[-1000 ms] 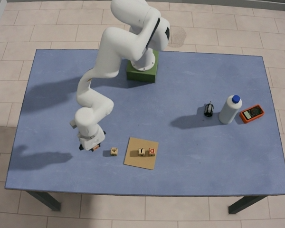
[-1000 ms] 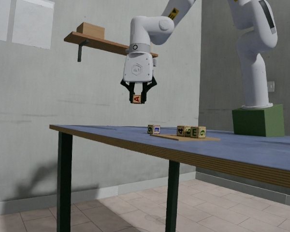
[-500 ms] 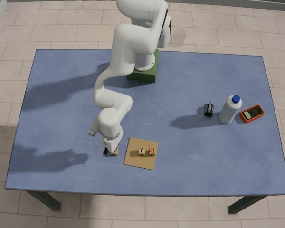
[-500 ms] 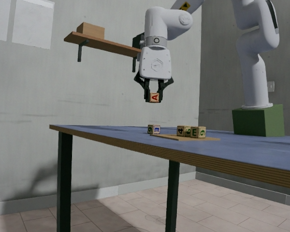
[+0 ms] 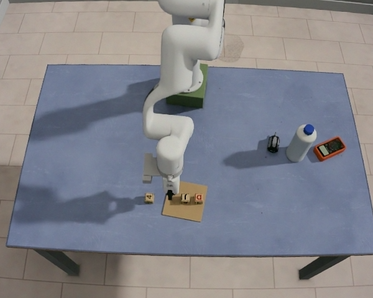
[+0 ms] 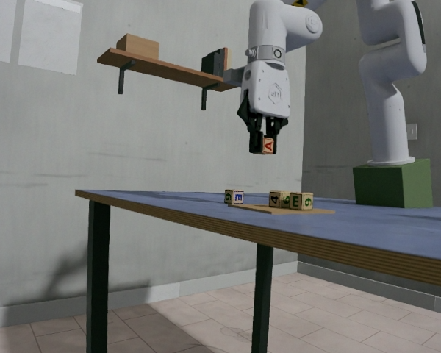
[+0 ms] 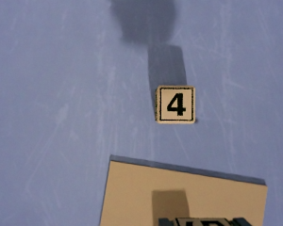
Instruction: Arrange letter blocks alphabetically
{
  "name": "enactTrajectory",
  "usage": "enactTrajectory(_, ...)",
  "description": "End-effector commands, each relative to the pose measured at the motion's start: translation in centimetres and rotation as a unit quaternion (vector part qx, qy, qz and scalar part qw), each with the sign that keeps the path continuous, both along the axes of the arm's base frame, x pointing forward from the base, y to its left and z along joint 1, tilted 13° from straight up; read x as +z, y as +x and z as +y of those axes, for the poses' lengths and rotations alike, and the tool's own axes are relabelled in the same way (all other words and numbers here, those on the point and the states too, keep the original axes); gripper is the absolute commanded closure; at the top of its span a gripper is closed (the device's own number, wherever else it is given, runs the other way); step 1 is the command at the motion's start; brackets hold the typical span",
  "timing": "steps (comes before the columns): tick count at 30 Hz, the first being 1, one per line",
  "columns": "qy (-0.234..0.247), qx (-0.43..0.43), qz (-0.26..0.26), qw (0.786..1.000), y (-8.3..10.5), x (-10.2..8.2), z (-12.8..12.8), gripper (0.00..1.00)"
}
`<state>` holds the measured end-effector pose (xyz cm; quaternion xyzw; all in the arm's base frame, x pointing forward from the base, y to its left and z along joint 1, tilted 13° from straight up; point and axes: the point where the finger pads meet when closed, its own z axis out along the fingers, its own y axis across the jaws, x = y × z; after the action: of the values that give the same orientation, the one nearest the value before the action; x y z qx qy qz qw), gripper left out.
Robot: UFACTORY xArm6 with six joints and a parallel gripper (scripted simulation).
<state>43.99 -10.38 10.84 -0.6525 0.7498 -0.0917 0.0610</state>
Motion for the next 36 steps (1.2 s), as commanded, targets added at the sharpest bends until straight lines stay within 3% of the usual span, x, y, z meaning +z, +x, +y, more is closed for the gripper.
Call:
enactTrajectory(1,-0.001,0.007,-0.003,1.0,0.1,0.2,0.2,0.72)
enactTrajectory(16,-0.001,0.007,-0.002,1.0,0.2,-0.4,0.2,0.72)
enactTrajectory(24,-0.001,0.007,-0.002,1.0,0.7,-2.3,0.1,0.72)
enactTrajectory(36,-0.001,0.007,-0.002,1.0,1.9,-7.7,-0.3,0.72)
